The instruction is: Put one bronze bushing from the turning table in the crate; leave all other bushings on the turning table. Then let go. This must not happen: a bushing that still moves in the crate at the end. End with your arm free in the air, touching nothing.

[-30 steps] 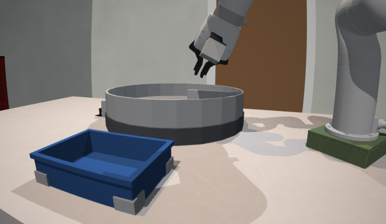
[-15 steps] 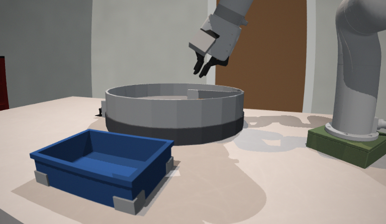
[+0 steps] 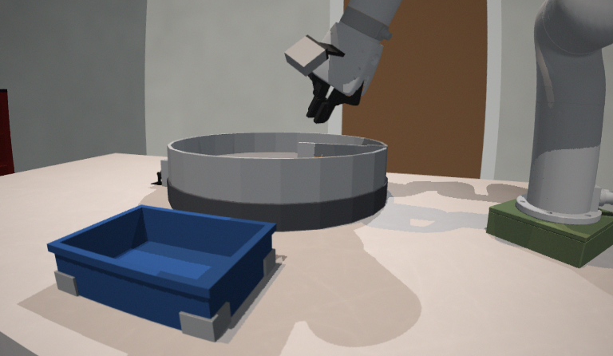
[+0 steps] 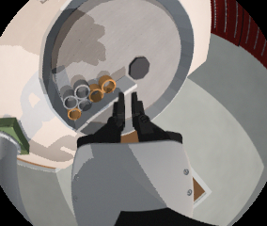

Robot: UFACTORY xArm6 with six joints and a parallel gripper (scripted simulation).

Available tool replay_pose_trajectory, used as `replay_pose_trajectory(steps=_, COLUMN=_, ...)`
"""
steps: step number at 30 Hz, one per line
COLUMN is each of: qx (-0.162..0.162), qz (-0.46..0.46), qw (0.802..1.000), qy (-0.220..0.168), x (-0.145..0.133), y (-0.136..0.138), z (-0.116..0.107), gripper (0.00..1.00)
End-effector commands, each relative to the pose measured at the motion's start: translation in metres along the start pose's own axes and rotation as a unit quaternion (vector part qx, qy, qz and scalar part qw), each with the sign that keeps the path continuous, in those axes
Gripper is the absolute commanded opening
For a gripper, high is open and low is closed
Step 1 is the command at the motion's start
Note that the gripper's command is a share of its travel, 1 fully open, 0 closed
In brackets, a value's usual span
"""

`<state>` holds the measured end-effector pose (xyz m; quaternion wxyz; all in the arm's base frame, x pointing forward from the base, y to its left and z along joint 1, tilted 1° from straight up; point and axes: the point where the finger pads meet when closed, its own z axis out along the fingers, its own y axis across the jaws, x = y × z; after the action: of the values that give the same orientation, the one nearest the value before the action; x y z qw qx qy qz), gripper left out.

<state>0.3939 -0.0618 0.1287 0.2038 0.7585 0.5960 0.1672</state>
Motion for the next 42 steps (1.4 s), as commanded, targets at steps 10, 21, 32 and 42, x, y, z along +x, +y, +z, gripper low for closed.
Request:
replay_pose_trajectory(steps=10, qx=0.032, qz=0.121, qw=0.989, qy=0.08, x=-0.0018, y=-0.0003, z=0.0003, gripper=0.1)
replay_pose_trajectory(steps=21, qx=0.037, qz=0.212, qw=0.971, qy=0.101, x=-0.0022, y=-0.0019, z=0.0012, gripper=0.1)
replay_pose_trajectory(steps=32, qx=0.042, qz=0.308, qw=0.942, qy=0.123, x=-0.0026, y=-0.0036, z=0.0022, gripper=0.1)
replay_pose_trajectory(steps=42, qx=0.045, qz=0.395, qw=0.907, qy=0.142, x=-0.0032, y=-0.0049, z=0.0031, gripper=0.1)
